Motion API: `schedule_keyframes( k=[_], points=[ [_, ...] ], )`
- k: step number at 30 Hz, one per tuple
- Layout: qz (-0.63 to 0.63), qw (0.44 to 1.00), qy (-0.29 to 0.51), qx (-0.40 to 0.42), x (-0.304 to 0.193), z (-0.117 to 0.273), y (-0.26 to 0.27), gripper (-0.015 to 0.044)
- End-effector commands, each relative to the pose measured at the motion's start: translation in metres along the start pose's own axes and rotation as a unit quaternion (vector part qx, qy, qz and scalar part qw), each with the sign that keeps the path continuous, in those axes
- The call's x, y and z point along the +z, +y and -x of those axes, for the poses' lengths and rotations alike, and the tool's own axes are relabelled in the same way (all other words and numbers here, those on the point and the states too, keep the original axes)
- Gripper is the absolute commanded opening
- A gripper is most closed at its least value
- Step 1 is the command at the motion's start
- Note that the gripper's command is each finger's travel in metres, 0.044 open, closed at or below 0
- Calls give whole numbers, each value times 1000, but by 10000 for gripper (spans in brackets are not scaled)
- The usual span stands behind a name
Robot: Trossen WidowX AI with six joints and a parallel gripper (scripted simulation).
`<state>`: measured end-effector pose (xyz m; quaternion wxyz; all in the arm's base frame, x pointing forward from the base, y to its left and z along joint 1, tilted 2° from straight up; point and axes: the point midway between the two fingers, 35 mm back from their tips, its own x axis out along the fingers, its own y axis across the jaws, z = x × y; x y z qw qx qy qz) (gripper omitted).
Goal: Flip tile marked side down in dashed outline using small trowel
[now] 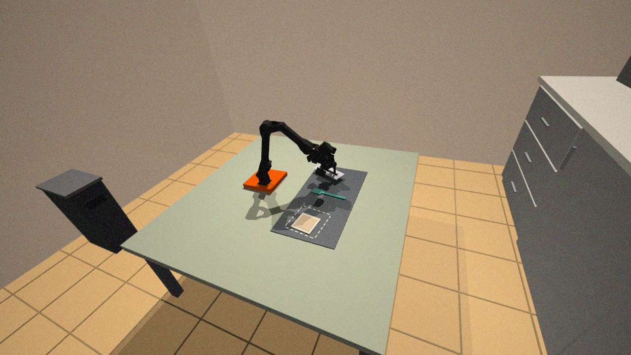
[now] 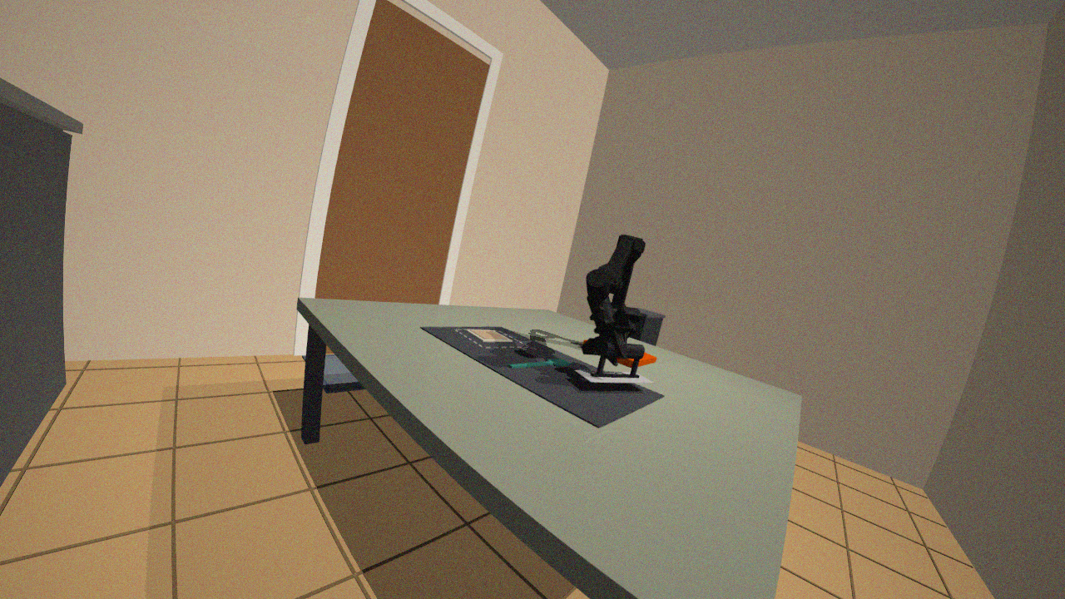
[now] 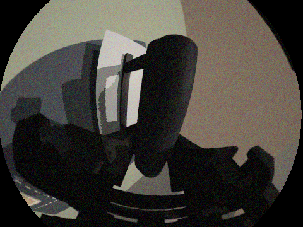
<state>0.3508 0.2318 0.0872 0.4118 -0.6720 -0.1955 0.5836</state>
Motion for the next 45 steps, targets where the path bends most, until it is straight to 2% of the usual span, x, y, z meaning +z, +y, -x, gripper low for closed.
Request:
schedule_keyframes(
  k=[1, 26, 37, 45],
  points=[
    [6, 1000, 0, -9, 2, 2, -7, 0],
    [6, 1000, 0, -9, 0, -21, 21, 0],
    [6, 1000, 0, -9, 0, -21, 21, 289],
    [6, 1000, 0, -9, 0, -21, 21, 300]
  ],
)
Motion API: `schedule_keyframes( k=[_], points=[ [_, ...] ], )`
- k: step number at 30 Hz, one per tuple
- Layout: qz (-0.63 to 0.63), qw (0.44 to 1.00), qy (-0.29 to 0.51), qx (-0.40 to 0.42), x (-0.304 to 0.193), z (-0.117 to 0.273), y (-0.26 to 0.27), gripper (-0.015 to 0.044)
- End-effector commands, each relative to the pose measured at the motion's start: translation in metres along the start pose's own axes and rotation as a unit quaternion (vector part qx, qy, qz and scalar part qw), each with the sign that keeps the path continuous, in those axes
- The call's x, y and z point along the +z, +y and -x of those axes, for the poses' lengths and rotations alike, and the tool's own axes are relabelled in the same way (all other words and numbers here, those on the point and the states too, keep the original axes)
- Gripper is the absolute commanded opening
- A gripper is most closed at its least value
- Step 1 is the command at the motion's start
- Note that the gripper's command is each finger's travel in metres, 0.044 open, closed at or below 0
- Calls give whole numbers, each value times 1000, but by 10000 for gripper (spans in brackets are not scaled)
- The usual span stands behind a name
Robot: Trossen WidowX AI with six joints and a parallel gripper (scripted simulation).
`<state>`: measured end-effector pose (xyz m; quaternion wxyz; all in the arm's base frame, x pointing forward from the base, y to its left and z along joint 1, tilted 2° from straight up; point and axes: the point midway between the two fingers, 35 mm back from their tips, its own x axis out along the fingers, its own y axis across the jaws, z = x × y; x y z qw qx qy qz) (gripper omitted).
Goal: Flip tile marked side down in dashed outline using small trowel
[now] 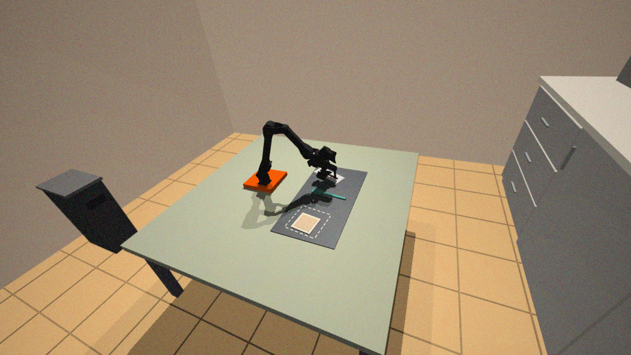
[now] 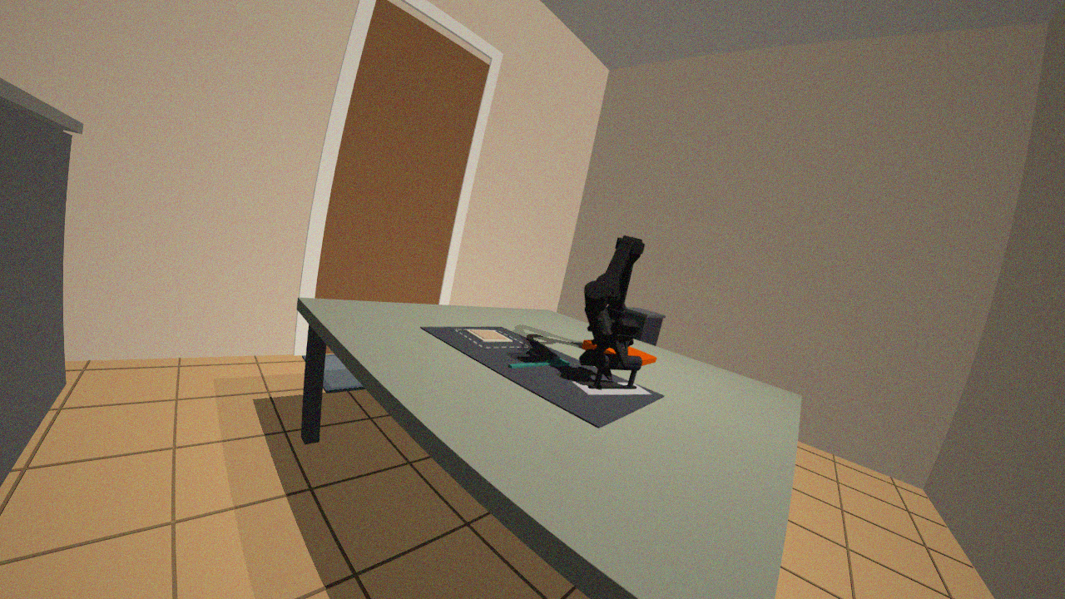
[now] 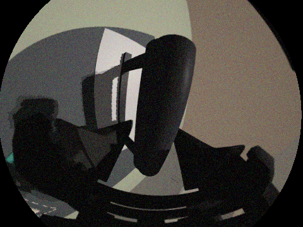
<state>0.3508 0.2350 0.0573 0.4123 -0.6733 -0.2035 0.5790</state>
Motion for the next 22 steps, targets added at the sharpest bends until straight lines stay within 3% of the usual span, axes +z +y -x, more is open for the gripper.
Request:
schedule_keyframes(
  k=[1, 17, 22],
  points=[
    [0, 1000, 0, -2, 0, 0, -1, 300],
    [0, 1000, 0, 2, 0, 62, -1, 300],
    [-2, 1000, 2, 4, 23, 120, -29, 300]
  ],
)
